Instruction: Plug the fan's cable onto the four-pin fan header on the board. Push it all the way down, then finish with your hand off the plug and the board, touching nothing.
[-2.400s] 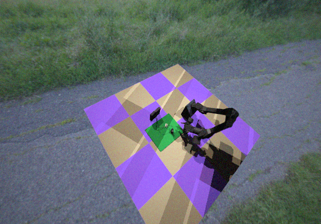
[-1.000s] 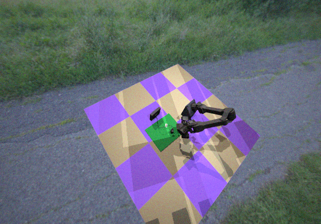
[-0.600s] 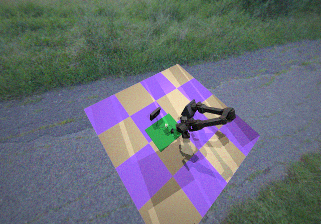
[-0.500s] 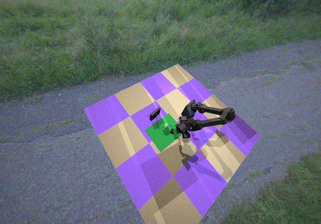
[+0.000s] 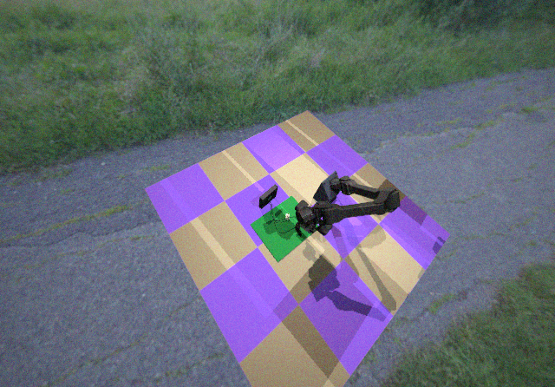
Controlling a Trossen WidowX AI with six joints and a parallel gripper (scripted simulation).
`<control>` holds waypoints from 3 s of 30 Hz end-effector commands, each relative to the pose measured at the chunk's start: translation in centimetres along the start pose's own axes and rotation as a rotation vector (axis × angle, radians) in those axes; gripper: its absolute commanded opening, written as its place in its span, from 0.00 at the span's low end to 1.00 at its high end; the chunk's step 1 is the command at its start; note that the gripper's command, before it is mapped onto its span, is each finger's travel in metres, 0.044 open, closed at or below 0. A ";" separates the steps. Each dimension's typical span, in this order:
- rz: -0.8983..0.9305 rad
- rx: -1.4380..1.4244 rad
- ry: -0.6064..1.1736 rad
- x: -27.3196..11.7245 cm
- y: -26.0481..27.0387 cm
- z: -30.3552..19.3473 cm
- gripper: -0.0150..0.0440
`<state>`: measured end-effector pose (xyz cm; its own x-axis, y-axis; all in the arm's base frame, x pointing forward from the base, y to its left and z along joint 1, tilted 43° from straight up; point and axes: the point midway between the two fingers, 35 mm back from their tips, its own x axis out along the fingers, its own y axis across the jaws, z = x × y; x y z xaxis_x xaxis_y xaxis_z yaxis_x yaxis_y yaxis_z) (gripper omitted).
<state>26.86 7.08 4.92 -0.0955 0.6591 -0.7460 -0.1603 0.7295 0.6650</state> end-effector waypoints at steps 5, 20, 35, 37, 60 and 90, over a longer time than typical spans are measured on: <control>0.005 -0.698 -0.024 -4.7 -3.2 2.3 1.00; 0.004 -0.698 -0.023 -3.8 -3.3 2.5 1.00; 0.008 -0.698 -0.026 5.5 -3.0 2.5 1.00; 0.008 -0.698 -0.026 5.7 -3.0 2.5 1.00; 0.009 -0.698 -0.026 9.5 -2.9 2.6 1.00; 0.007 -0.699 -0.025 6.2 -3.0 2.6 0.25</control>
<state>28.48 11.46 -3.65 -0.1048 0.6731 -0.7321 -0.7510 0.4290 0.5019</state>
